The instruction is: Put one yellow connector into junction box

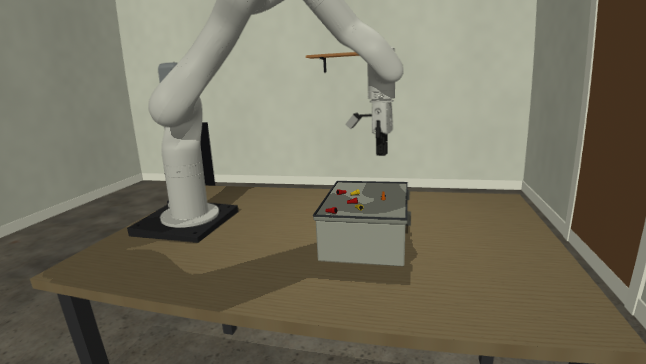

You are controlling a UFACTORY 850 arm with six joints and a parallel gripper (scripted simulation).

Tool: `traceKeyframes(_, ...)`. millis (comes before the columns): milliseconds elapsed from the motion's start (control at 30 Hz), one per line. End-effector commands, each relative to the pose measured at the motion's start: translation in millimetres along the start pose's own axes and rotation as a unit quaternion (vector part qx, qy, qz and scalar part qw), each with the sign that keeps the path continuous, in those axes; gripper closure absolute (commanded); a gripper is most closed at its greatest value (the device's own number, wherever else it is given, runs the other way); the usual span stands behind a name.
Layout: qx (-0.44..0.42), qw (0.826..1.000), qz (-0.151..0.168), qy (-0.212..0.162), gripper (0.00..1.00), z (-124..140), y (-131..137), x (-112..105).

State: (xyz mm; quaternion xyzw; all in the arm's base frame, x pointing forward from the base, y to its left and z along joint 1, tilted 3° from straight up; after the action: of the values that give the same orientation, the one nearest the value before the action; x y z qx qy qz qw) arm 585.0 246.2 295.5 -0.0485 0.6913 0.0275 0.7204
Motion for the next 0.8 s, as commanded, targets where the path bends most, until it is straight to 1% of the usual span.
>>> traceKeyframes(0,0.000,1.000,0.000,-0.001,0.98,-1.0,23.8,-1.0)
traceKeyframes(167,0.000,1.000,0.000,-0.001,0.98,-3.1,46.4,-1.0)
traceKeyframes(233,0.000,1.000,0.000,-0.001,0.98,-3.1,46.4,-1.0)
traceKeyframes(400,0.000,1.000,0.000,-0.001,0.98,-4.3,59.7,-1.0)
traceKeyframes(767,0.000,1.000,0.000,-0.001,0.98,-4.9,65.3,-1.0)
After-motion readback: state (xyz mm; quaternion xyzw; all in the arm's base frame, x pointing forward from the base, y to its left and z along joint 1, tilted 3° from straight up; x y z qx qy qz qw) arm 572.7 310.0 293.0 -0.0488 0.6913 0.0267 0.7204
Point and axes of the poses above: the point where the finger pads meet when closed, its own x axis out along the fingers, its own y axis across the jaws, z = x × y, the point moved 9 cm from there along -x, back along the fingers, and after that the axes turned 11 degrees about -x, right-handed, at the moved point
